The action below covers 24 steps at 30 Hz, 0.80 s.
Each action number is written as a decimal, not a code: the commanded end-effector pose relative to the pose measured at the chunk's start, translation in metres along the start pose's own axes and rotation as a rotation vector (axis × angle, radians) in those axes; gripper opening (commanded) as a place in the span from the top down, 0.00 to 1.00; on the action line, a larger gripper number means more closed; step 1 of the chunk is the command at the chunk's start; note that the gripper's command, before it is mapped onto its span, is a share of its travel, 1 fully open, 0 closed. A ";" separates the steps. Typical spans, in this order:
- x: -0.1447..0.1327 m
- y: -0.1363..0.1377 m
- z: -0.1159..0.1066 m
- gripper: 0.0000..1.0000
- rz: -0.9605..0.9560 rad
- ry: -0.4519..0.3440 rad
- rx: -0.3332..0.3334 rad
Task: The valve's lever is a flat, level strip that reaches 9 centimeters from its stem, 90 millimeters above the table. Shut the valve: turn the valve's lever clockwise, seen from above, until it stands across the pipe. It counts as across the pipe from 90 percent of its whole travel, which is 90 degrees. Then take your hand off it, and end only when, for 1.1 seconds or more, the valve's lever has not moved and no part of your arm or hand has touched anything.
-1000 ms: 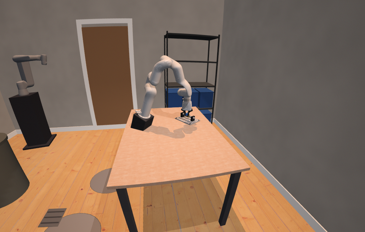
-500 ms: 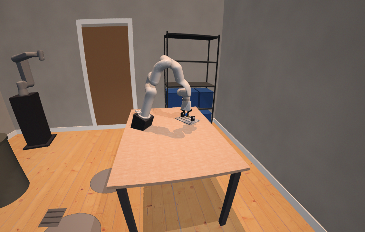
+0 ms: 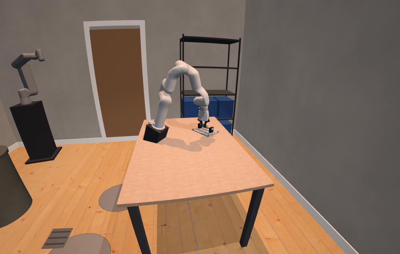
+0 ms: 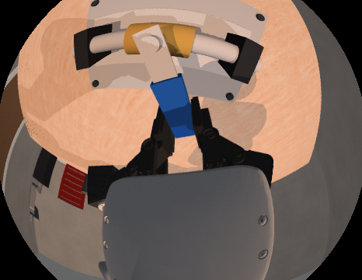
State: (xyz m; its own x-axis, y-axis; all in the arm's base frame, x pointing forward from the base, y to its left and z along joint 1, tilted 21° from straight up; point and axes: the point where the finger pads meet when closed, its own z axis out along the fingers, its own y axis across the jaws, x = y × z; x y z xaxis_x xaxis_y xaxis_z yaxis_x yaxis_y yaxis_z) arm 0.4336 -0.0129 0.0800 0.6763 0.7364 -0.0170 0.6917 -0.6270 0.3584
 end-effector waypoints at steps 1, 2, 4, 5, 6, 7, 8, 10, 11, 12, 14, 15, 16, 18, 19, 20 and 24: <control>0.001 -0.001 -0.001 1.00 0.029 0.003 -0.002; 0.001 -0.001 -0.001 1.00 0.030 0.003 -0.002; 0.001 -0.002 -0.001 1.00 0.043 0.003 -0.002; 0.001 -0.003 -0.001 1.00 0.055 0.003 -0.002; 0.001 -0.004 -0.001 1.00 0.066 0.003 -0.002; 0.001 -0.005 -0.001 1.00 0.075 0.003 -0.002; 0.001 -0.005 -0.001 1.00 0.079 0.003 -0.002; 0.001 -0.005 -0.001 1.00 0.081 0.003 -0.002; 0.001 -0.006 -0.001 1.00 0.085 0.003 -0.002; 0.001 -0.006 -0.001 1.00 0.094 0.003 -0.002; 0.001 -0.006 -0.001 1.00 0.094 0.003 -0.002; 0.002 -0.007 -0.001 1.00 0.105 0.003 -0.002; 0.002 -0.008 -0.001 1.00 0.117 0.003 -0.002; 0.002 -0.009 -0.001 1.00 0.130 0.003 -0.002; 0.002 -0.009 -0.001 1.00 0.131 0.003 -0.002; 0.002 -0.009 -0.001 1.00 0.131 0.003 -0.002; 0.002 -0.012 -0.001 1.00 0.167 0.003 -0.002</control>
State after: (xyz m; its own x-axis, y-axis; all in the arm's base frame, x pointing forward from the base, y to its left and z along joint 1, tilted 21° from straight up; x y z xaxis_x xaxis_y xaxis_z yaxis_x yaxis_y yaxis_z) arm 0.4273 -0.0064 0.0765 0.7611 0.6479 0.0301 0.5971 -0.7181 0.3576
